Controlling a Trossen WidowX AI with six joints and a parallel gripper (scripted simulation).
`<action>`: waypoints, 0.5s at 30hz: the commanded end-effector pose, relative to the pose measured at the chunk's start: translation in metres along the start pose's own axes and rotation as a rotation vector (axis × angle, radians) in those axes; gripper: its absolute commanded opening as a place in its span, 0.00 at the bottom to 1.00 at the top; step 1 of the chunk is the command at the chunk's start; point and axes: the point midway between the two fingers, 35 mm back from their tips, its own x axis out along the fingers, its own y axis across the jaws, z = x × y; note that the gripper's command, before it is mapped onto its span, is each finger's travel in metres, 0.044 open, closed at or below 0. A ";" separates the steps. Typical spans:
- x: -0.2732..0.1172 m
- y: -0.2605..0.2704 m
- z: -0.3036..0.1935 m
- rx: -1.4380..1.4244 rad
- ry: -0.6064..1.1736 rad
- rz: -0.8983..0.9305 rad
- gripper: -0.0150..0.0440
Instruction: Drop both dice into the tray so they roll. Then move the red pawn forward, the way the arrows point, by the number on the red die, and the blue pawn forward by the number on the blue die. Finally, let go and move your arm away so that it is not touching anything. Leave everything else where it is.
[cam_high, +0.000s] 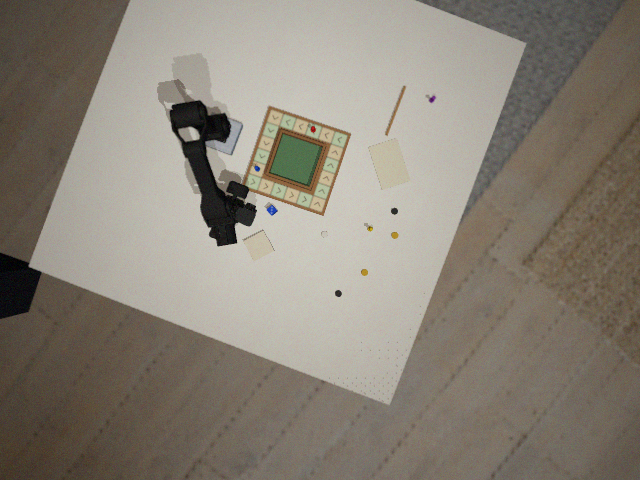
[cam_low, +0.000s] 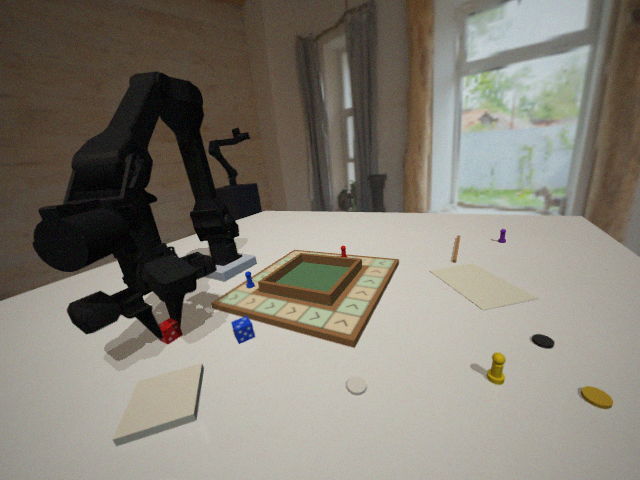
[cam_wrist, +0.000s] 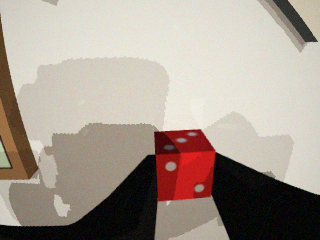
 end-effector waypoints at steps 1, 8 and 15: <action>-0.017 -0.003 0.004 0.000 -0.009 -0.007 0.25; -0.058 -0.003 0.008 0.005 -0.010 -0.009 0.25; -0.100 0.002 0.008 0.008 -0.011 -0.009 0.25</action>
